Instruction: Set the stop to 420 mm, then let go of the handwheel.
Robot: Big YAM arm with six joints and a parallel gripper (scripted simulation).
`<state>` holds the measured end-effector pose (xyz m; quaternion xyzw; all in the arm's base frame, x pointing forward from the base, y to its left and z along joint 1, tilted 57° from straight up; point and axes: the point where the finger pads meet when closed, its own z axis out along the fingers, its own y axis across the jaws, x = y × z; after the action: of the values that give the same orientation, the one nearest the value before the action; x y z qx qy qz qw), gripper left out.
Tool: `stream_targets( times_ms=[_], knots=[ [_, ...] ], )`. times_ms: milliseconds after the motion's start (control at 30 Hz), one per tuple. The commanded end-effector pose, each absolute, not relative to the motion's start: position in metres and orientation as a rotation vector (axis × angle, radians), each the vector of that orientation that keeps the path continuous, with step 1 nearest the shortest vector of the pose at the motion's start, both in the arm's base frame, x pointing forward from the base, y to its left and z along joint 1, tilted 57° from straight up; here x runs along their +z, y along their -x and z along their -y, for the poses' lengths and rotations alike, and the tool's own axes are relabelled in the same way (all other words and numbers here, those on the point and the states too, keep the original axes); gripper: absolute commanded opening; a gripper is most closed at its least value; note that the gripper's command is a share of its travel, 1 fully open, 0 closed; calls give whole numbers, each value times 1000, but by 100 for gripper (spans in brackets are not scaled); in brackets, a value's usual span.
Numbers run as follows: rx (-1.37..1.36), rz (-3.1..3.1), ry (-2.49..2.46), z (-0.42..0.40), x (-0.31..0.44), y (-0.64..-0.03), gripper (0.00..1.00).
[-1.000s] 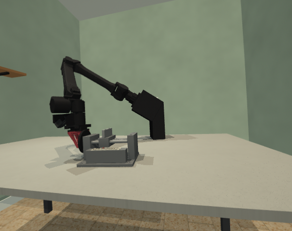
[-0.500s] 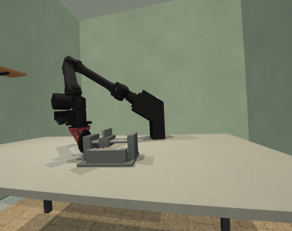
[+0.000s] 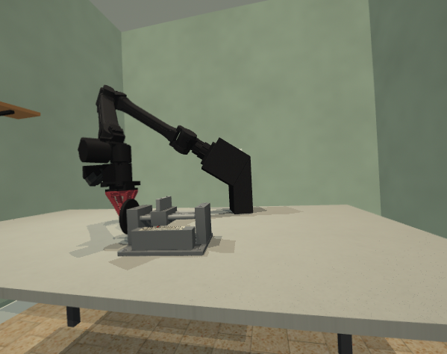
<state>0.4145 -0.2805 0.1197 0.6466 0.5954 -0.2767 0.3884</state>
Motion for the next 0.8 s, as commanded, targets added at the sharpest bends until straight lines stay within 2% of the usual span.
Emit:
stream_targets(
  times_ms=[0, 767],
  knots=[
    [-690, -1508, -1635, 265, 131, -414, 6],
    [-670, -1487, -1633, 250, 155, -433, 6]
  ],
)
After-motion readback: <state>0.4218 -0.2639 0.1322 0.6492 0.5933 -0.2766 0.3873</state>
